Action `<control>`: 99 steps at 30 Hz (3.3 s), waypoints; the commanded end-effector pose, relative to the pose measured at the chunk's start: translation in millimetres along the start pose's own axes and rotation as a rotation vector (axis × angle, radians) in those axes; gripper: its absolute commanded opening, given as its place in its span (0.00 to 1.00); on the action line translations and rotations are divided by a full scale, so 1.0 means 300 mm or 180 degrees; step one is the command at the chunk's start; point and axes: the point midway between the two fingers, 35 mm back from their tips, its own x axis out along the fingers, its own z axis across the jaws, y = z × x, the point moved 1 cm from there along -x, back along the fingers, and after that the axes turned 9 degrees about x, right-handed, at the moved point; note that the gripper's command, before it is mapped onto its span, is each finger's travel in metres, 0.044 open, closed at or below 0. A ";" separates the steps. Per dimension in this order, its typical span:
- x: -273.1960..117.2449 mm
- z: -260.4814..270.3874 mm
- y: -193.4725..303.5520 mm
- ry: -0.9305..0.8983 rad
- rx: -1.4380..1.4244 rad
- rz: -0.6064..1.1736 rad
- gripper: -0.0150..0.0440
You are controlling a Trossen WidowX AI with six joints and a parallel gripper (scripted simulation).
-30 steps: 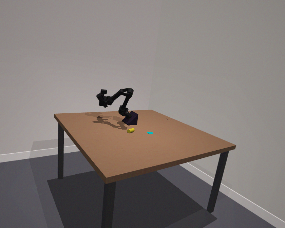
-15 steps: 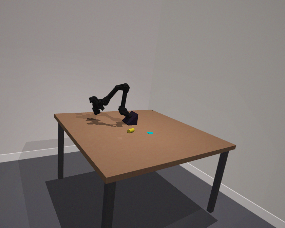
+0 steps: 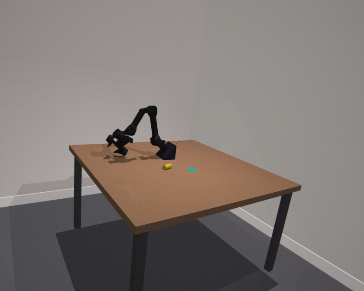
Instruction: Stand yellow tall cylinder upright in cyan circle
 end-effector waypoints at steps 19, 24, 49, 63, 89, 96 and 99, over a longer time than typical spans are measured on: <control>-0.537 -0.307 0.463 0.0795 -0.2352 0.2185 0.78; -0.677 -0.394 0.471 0.0875 -0.3005 0.2548 0.78; -1.283 -0.630 0.149 0.0089 -0.6417 0.3796 0.78; -1.314 -0.707 0.092 -0.0276 -0.7011 0.3866 0.78; -1.156 -0.901 0.176 -0.0300 -0.6969 0.3898 0.43; -1.203 -0.893 0.158 -0.0281 -0.6889 0.4054 0.43; -1.211 -0.884 0.154 -0.0277 -0.6895 0.4049 0.43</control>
